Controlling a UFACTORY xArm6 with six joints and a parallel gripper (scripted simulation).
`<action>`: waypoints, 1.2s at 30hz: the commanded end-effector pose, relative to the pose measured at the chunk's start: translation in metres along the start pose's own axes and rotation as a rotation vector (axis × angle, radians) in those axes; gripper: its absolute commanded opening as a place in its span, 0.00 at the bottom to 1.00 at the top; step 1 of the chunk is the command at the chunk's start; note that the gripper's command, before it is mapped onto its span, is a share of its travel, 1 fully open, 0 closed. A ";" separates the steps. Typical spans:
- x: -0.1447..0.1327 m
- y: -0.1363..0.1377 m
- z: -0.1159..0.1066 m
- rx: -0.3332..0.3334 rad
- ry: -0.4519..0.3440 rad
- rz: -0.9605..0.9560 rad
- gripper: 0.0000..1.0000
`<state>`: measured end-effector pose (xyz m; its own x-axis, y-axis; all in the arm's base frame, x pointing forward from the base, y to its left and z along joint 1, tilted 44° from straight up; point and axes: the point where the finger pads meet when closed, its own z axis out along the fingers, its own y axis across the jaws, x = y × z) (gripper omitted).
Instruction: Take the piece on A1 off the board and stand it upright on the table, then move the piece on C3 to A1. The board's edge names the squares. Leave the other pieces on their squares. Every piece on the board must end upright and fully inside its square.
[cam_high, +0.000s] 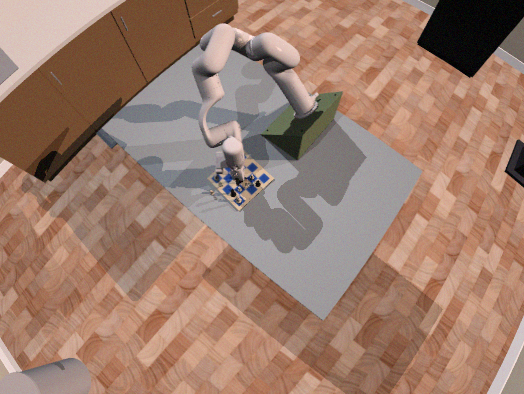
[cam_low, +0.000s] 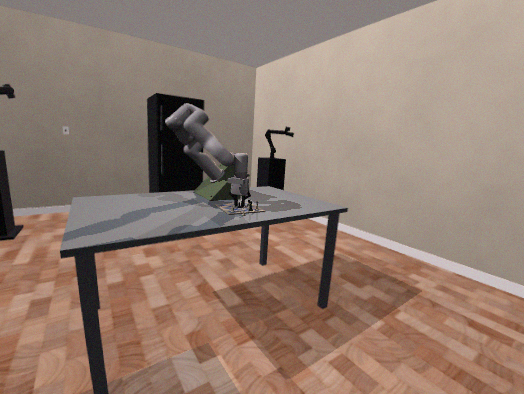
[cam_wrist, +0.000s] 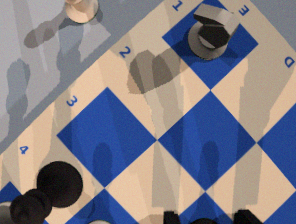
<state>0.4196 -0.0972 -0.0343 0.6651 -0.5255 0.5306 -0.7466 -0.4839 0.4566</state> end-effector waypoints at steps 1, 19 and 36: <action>0.001 -0.001 -0.001 0.003 0.001 0.001 0.35; 0.001 -0.001 -0.001 0.003 0.001 0.001 0.00; 0.001 -0.001 -0.001 0.003 0.001 0.001 0.00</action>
<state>0.4205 -0.0966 -0.0338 0.6647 -0.5252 0.5314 -0.7469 -0.4852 0.4547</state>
